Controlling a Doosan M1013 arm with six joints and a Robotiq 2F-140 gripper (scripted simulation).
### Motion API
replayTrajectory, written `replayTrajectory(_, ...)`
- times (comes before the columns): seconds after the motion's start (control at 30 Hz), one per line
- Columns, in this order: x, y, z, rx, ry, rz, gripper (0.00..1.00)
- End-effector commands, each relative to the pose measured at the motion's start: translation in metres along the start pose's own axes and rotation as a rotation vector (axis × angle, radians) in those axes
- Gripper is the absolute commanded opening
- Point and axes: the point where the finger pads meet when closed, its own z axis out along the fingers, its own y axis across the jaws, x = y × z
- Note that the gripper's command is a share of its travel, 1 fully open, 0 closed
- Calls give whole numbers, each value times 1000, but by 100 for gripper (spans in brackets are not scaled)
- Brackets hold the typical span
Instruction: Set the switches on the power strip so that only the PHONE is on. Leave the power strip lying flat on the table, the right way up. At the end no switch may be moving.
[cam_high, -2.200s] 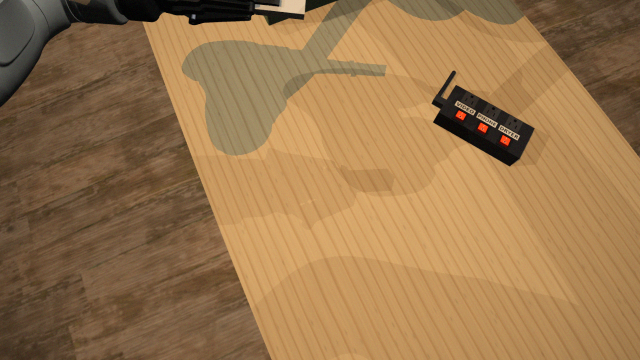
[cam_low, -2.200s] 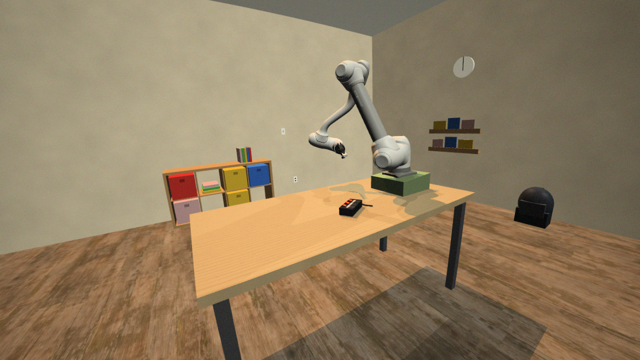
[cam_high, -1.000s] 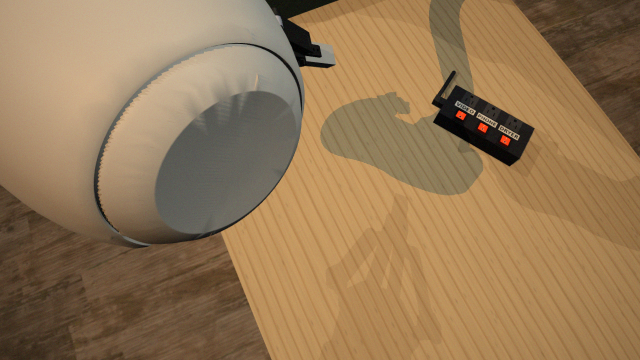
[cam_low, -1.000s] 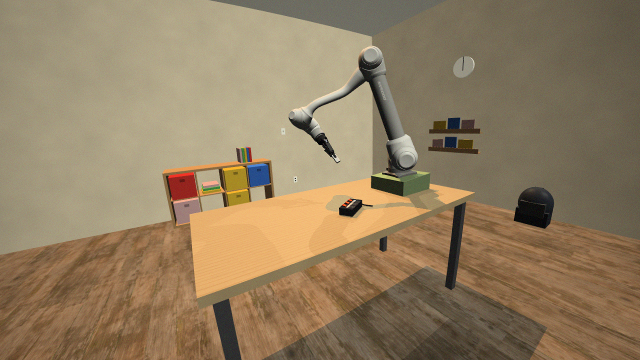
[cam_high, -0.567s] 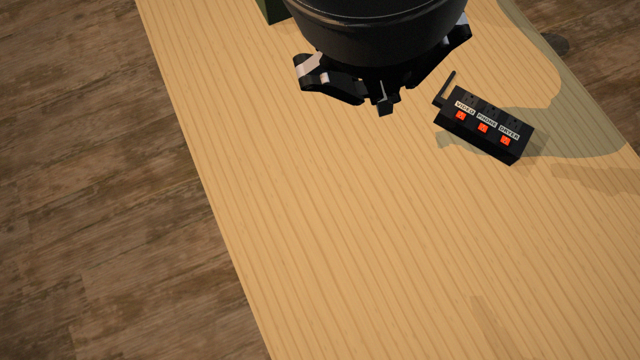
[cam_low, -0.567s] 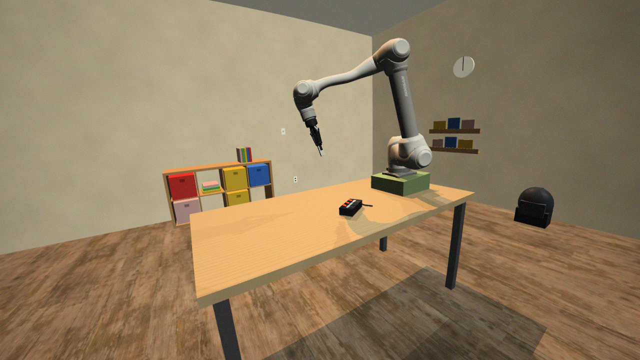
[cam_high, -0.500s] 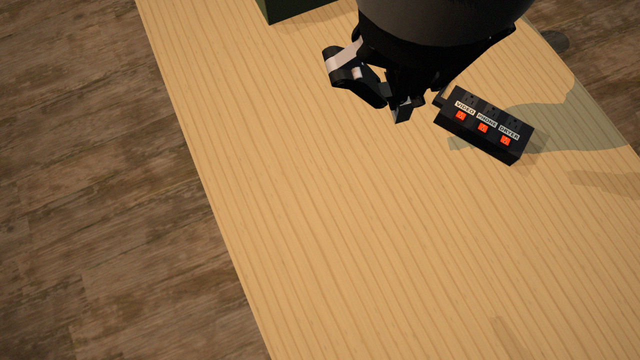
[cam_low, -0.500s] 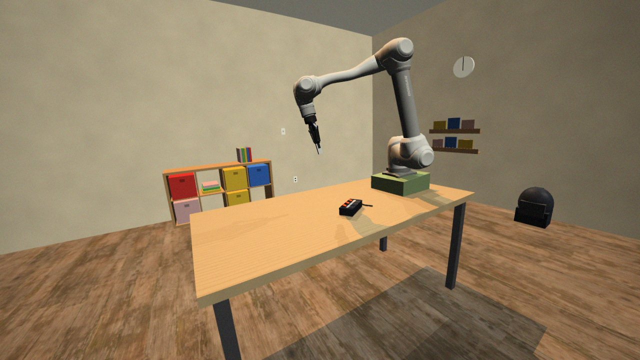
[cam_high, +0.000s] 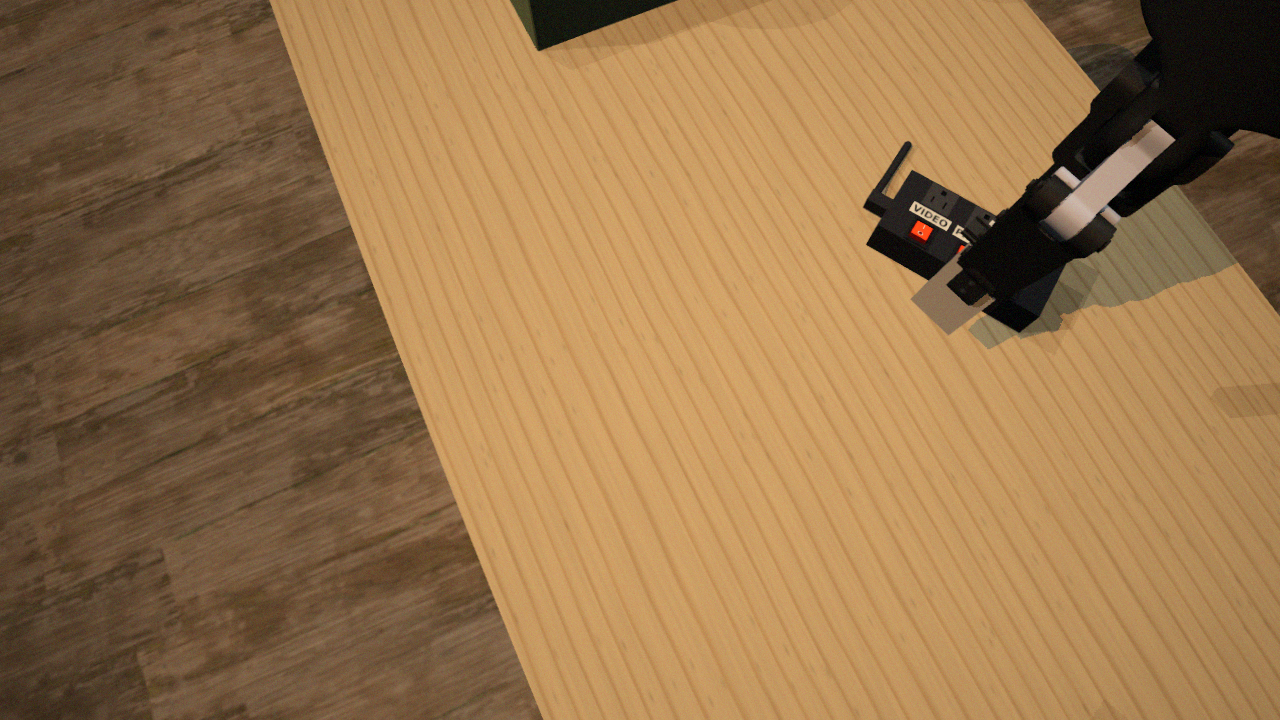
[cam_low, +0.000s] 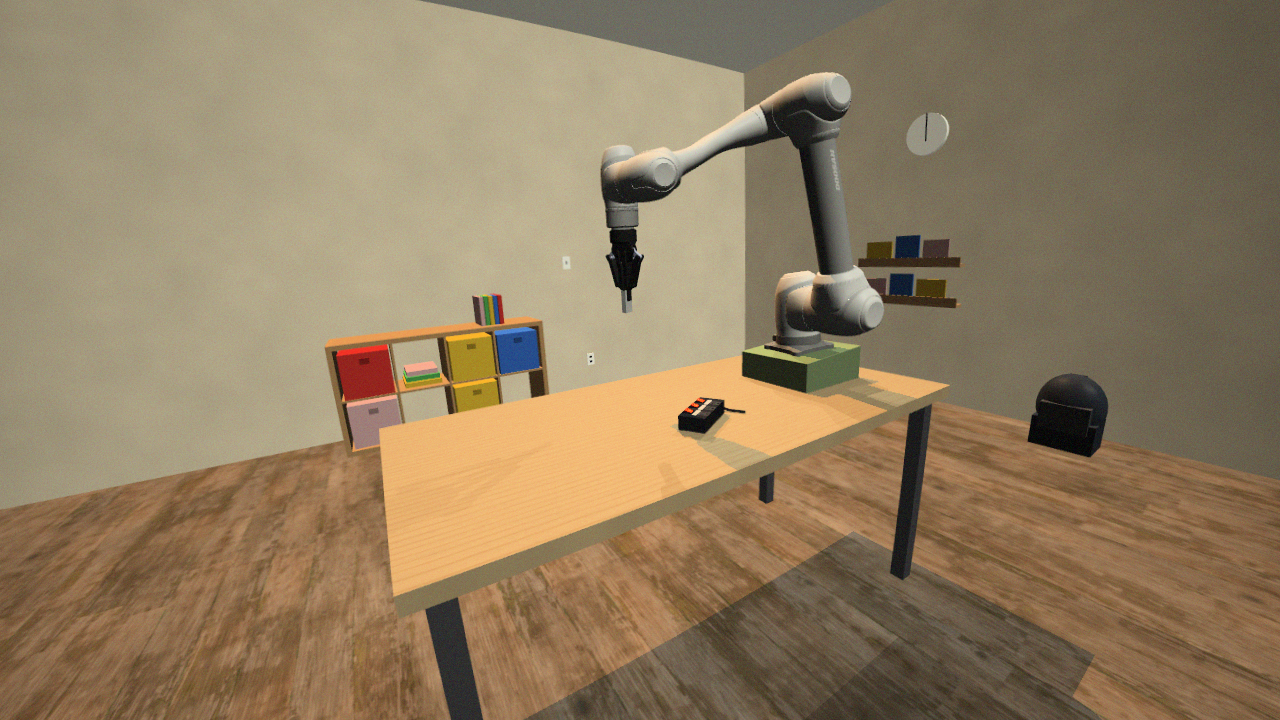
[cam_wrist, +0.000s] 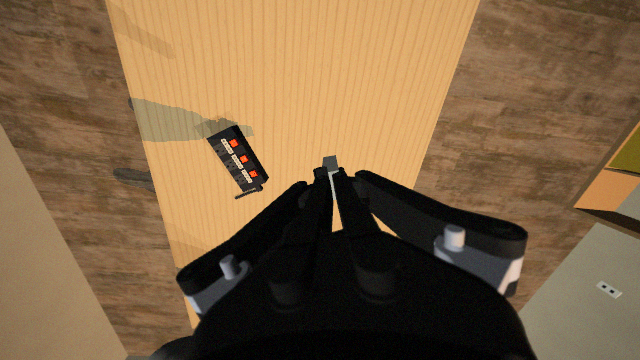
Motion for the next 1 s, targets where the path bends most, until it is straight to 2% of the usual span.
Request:
replayTrajectory(0.0,8,-12,26,-51,17,-274,0)
replayTrajectory(0.07,8,-12,26,-54,18,-289,0)
replayTrajectory(0.1,12,-20,39,-78,17,-421,0)
replayTrajectory(0.13,12,-20,39,-78,17,-421,0)
replayTrajectory(0.17,15,-27,51,-95,14,-519,0)
replayTrajectory(0.23,15,-27,51,-101,15,-551,0)
replayTrajectory(0.27,18,-35,62,-122,11,-673,0)
replayTrajectory(0.3,18,-35,62,-123,11,-678,0)
replayTrajectory(0.33,21,-43,73,-139,6,-772,0)
replayTrajectory(0.43,21,-43,73,-144,7,-802,0)
replayTrajectory(0.47,24,-51,84,-164,2,-922,0)
replayTrajectory(0.5,24,-51,84,-164,2,-922,0)
replayTrajectory(0.53,26,-59,93,-183,-4,-1038,0)
replayTrajectory(0.57,26,-59,93,-183,-4,-1038,0)
replayTrajectory(0.67,30,-76,111,-217,-17,-1245,0)
replayTrajectory(0.73,30,-76,111,-218,-17,-1256,0)
replayTrajectory(0.77,32,-83,119,-234,-24,-1357,0)
replayTrajectory(0.8,32,-83,119,-234,-24,-1357,0)
replayTrajectory(0.9,34,-99,133,-263,-38,-1541,0)
replayTrajectory(0.97,34,-99,133,-263,-38,-1541,0)
